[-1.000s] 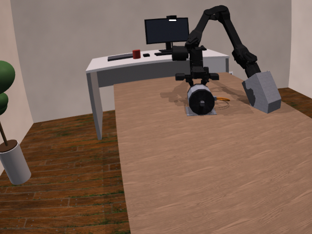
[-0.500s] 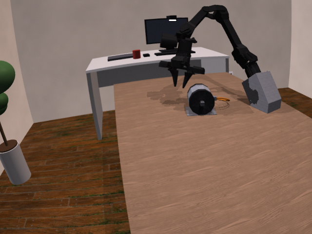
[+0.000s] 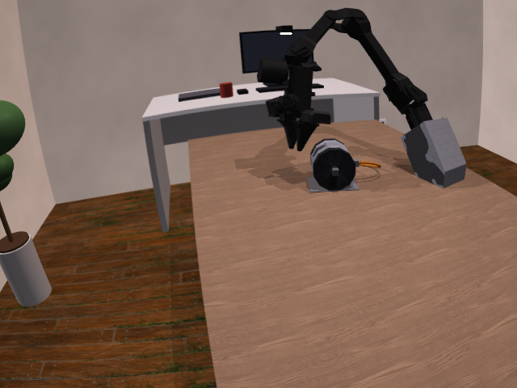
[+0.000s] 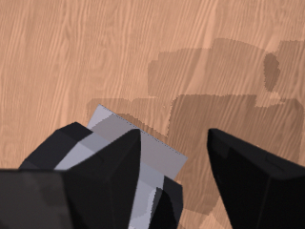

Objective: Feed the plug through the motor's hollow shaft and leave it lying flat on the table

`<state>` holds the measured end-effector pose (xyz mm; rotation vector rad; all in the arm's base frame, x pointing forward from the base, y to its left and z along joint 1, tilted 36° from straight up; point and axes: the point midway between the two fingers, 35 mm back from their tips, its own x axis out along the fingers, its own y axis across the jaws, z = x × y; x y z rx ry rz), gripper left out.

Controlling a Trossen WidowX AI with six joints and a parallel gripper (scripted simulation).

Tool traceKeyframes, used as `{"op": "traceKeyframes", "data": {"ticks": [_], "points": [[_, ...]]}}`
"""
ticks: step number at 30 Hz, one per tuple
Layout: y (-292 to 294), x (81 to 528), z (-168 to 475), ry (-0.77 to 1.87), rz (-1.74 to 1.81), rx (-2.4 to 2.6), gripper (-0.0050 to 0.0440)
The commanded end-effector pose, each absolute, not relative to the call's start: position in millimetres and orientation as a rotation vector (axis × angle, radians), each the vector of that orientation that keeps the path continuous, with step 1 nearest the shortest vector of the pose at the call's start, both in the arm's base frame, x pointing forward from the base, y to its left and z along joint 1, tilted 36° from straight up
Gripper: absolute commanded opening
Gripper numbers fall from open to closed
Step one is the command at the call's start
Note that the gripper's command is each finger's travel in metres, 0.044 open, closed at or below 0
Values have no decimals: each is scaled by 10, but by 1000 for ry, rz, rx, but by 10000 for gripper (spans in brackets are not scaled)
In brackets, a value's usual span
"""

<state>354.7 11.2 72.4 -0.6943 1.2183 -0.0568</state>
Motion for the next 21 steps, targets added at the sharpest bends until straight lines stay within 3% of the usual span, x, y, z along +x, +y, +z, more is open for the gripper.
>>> {"op": "traceKeyframes", "data": {"ticks": [1, 21], "points": [[224, 3590, 653, 1217, -170, -531, 160], [715, 3683, 325, 1078, -712, 213, 160]]}}
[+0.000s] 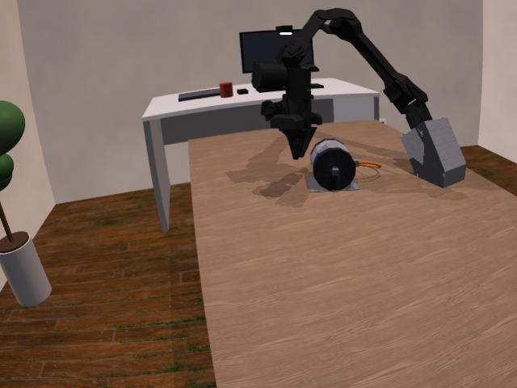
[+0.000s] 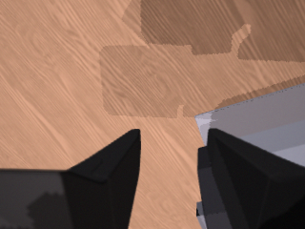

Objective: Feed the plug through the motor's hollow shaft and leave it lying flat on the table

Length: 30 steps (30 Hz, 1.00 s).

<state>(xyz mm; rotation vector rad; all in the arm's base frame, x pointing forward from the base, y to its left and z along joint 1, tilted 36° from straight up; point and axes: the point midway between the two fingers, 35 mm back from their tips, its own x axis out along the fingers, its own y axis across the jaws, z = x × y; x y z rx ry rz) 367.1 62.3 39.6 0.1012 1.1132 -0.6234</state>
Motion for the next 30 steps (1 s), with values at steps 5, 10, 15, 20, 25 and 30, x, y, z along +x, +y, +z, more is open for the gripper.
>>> {"op": "traceKeyframes", "data": {"ticks": [5, 10, 15, 20, 25, 30], "points": [[822, 3686, 246, 1020, -827, 364, 160], [939, 3624, 130, 939, -974, 514, 160], [1031, 3475, 0, 838, -1122, 607, 160], [1080, 3384, -69, 741, -1220, 690, 160], [1168, 3203, -190, 578, -1338, 756, 160], [1222, 3084, -258, 406, -1417, 853, 160]]}}
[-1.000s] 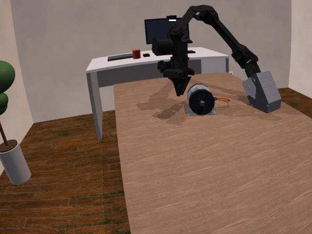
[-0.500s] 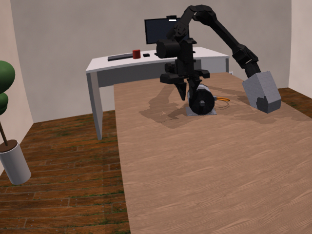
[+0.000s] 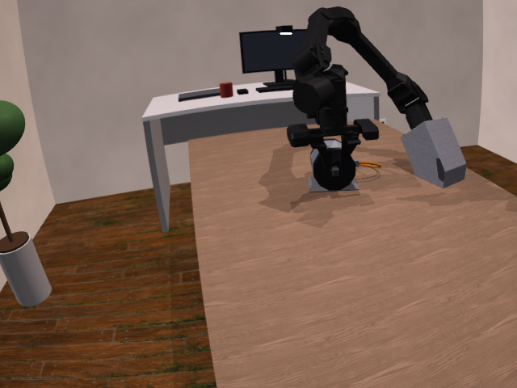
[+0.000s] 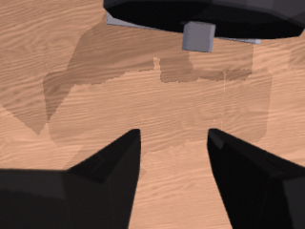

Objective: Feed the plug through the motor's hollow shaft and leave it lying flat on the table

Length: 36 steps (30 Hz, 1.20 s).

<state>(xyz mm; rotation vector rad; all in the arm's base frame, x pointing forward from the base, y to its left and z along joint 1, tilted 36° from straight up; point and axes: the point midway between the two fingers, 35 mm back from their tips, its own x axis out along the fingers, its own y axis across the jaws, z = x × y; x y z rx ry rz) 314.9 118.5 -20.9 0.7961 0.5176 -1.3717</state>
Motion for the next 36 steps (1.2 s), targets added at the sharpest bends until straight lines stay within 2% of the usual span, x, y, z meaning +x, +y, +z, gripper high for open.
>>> {"op": "traceKeyframes", "data": {"ticks": [1, 8, 14, 36], "points": [[1228, 3071, -265, 389, -1422, 861, 160], [1211, 3066, -262, 385, -1424, 863, 160], [781, 2998, -157, 385, -1423, 863, 160], [648, 3013, -247, 385, -1423, 863, 160]]}}
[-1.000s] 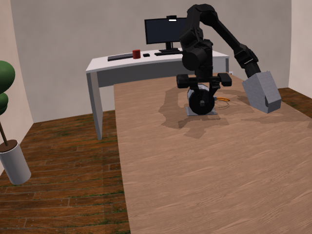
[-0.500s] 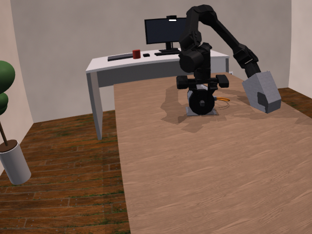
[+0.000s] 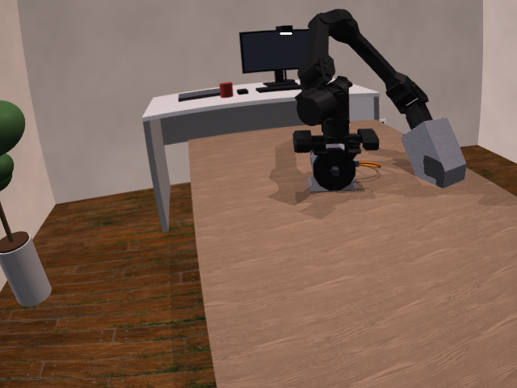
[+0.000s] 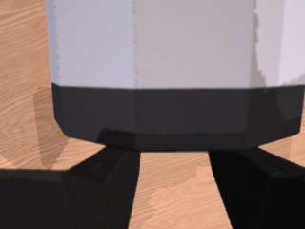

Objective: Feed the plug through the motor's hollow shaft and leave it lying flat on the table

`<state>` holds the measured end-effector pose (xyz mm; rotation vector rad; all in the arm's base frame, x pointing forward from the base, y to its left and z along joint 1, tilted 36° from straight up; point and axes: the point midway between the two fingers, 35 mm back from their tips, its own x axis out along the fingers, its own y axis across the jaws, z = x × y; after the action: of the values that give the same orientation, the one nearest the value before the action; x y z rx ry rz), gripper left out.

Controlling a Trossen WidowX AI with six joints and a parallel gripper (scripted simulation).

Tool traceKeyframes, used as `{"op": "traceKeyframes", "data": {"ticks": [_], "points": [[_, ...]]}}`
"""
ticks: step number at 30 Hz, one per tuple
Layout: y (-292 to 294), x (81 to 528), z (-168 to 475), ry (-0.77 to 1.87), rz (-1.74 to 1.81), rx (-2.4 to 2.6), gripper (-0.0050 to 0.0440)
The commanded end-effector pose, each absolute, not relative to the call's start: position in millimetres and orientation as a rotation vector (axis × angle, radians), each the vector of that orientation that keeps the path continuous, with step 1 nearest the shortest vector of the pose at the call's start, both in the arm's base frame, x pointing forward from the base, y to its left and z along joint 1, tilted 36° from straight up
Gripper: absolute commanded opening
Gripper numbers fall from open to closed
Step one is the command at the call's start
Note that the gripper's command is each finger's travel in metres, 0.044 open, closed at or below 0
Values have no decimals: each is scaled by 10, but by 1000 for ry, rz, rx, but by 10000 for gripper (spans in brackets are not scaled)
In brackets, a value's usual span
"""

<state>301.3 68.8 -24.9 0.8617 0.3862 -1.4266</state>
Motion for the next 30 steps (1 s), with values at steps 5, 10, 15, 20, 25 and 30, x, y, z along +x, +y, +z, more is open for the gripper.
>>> {"op": "traceKeyframes", "data": {"ticks": [5, 10, 15, 20, 25, 30], "points": [[678, 3012, -252, 386, -1427, 861, 112], [678, 3012, -252, 386, -1427, 861, 79], [678, 3012, -252, 386, -1427, 861, 45], [696, 3019, -262, 386, -1427, 862, 0], [801, 3053, -325, 386, -1426, 862, 0], [938, 3089, -413, 385, -1424, 863, 0]]}}
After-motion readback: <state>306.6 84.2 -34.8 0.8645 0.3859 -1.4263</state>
